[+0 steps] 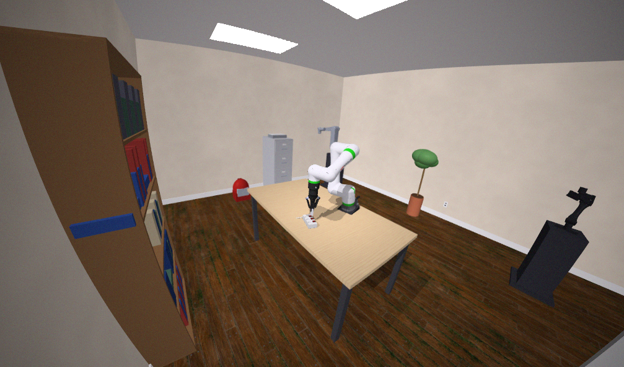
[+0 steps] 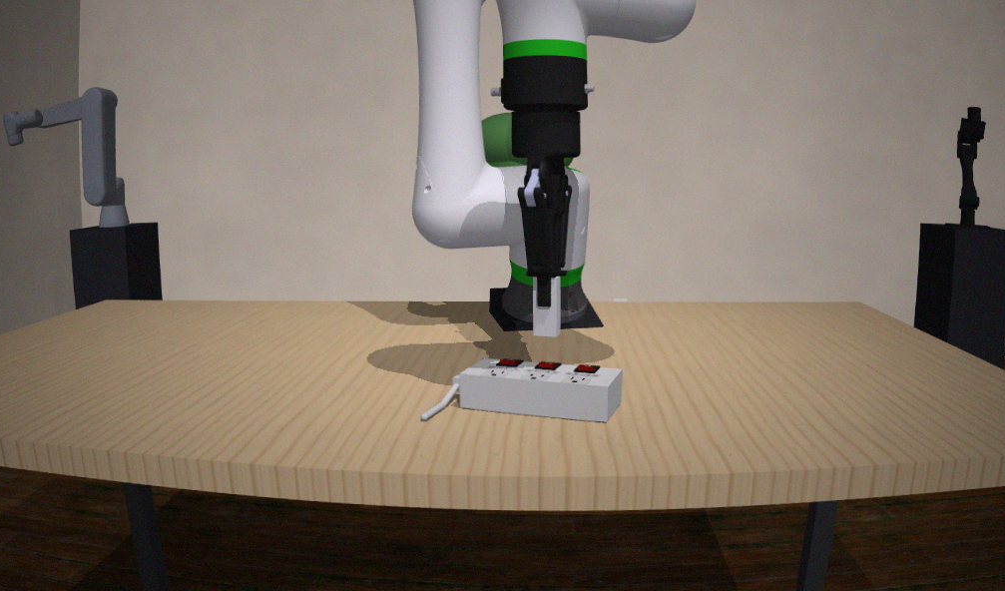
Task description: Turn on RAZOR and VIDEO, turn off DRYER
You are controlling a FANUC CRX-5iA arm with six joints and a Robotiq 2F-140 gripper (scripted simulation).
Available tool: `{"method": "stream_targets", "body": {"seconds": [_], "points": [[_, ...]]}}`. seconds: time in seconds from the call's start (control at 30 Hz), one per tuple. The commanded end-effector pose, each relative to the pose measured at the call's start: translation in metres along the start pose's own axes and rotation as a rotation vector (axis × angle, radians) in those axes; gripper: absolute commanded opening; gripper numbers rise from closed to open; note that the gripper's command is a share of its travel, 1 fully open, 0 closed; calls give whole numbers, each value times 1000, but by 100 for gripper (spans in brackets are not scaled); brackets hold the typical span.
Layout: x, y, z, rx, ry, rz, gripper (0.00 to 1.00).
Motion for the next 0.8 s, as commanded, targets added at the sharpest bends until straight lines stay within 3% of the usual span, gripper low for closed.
{"method": "stream_targets", "body": {"seconds": [0.0, 0.77], "points": [[0, 3, 0, 0, 0, 0, 0], [0, 24, 0, 0, 0, 0, 0]]}}
Point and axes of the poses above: the point where the finger pads meet when closed, its own y axis out along the fingers, its own z axis across the jaws, x = y × z, the point moved 7 cm from there along -y, back along the fingers, and after that the axes turned 3 degrees about y, right-handed, at the moved point
